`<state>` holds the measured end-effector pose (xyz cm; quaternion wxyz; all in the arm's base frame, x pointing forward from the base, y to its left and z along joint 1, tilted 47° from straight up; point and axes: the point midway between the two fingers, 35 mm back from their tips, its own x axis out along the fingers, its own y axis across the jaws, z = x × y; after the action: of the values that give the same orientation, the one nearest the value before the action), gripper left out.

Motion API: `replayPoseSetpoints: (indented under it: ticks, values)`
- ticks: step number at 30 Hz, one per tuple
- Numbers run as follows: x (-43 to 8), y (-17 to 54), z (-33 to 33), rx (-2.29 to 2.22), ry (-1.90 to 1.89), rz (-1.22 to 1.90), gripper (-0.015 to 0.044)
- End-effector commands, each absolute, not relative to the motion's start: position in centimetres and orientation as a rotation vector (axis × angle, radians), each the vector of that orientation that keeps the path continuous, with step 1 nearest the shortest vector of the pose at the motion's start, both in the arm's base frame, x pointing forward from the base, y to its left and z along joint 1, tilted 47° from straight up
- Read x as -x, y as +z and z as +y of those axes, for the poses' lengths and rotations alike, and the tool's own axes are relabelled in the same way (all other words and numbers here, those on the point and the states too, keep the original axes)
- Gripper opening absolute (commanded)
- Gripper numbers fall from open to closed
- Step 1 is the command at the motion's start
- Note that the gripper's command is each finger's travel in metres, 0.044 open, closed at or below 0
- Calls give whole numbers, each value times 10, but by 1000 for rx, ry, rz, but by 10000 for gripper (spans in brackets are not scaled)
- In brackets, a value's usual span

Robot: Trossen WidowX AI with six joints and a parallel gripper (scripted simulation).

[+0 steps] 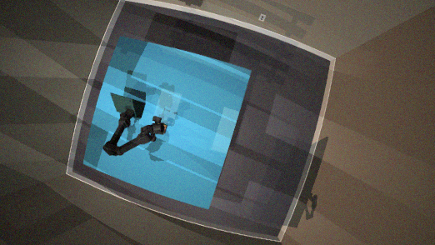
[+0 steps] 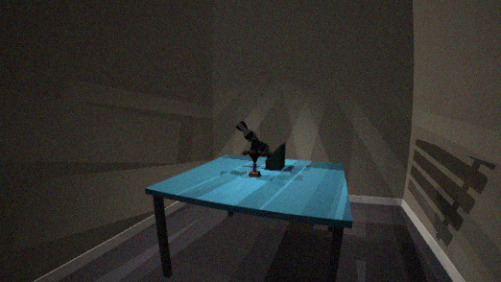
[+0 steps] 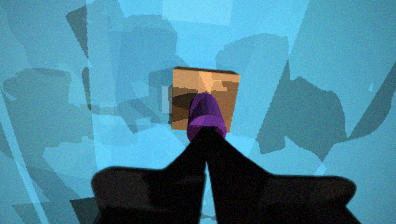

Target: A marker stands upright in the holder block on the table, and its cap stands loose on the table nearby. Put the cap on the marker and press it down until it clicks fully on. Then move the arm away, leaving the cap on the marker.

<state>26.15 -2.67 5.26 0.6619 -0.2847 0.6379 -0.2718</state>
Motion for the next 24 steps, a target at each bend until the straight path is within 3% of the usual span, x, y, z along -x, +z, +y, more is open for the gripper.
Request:
replayPoseSetpoints:
  ticks: [1, 11, 24]
  values:
    - [-263, 55, -24, 639, -615, 1437, 0]
    - [-259, 114, 39, 642, -611, 1445, 0]
    - [-259, 114, 39, 642, -611, 1445, 341]
